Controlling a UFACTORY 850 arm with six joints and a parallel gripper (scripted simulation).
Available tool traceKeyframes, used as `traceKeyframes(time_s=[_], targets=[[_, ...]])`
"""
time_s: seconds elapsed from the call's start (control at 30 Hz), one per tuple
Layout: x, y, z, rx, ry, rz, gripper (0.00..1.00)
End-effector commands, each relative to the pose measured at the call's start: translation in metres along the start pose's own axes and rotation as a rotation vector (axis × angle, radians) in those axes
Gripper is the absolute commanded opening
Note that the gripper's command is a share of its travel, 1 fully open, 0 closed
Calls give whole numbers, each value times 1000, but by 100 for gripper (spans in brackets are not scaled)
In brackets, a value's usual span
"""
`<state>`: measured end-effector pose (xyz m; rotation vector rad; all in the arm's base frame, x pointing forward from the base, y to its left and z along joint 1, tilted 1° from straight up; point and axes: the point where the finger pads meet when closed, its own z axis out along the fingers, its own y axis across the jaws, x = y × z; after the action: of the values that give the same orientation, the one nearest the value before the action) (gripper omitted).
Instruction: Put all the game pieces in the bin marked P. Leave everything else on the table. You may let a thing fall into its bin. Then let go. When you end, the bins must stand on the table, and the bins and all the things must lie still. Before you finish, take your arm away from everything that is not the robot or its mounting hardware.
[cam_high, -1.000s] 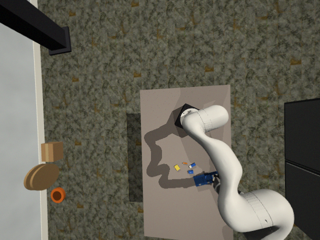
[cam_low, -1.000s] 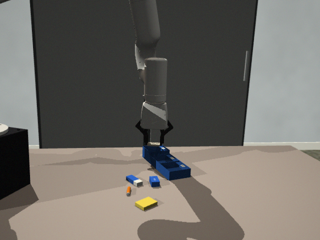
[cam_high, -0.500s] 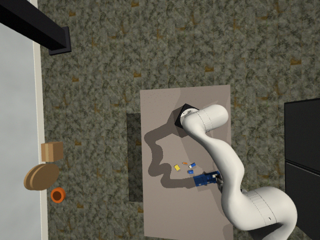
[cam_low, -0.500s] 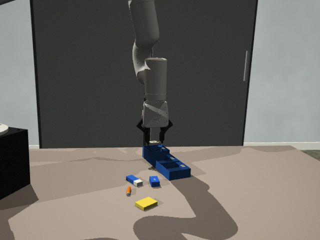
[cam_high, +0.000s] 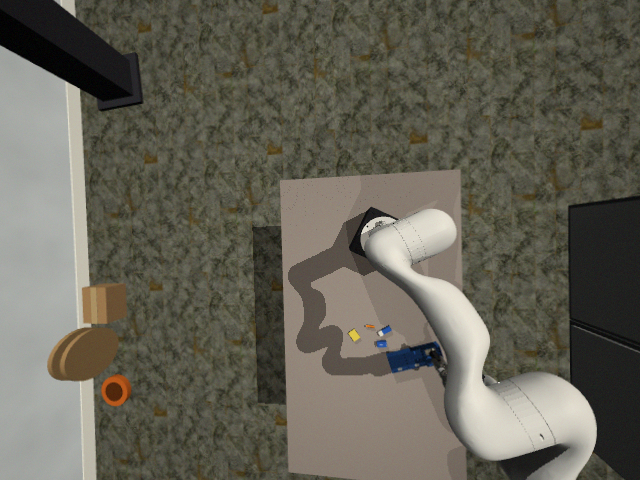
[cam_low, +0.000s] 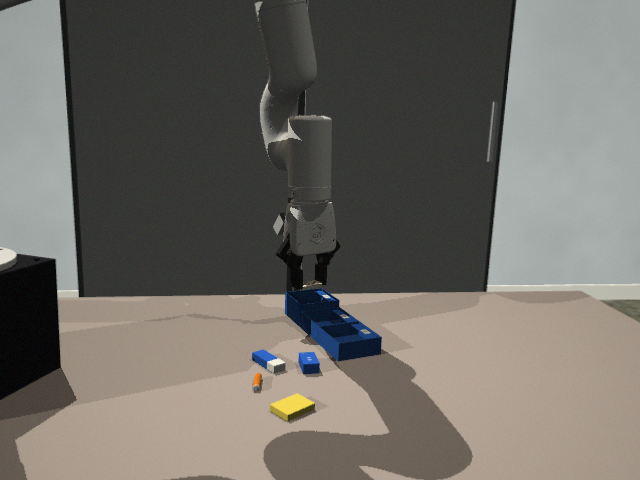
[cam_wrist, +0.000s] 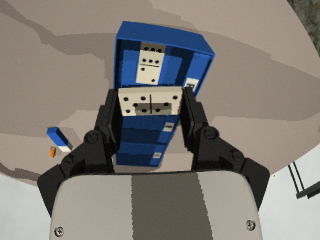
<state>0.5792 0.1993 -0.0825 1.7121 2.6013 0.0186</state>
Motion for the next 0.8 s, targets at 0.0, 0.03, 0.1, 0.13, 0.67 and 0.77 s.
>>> traceKeyframes(time_s=[0.0, 0.03, 0.1, 0.13, 0.67, 0.77], targets=[[0, 1, -1, -4, 4, -157, 0], [0, 1, -1, -4, 3, -181, 0], [0, 1, -1, -4, -1, -228, 0], [0, 1, -1, -4, -2, -252, 0], [1, 1, -1, -7, -23, -620, 0], [1, 1, -1, -7, -25, -690, 0]])
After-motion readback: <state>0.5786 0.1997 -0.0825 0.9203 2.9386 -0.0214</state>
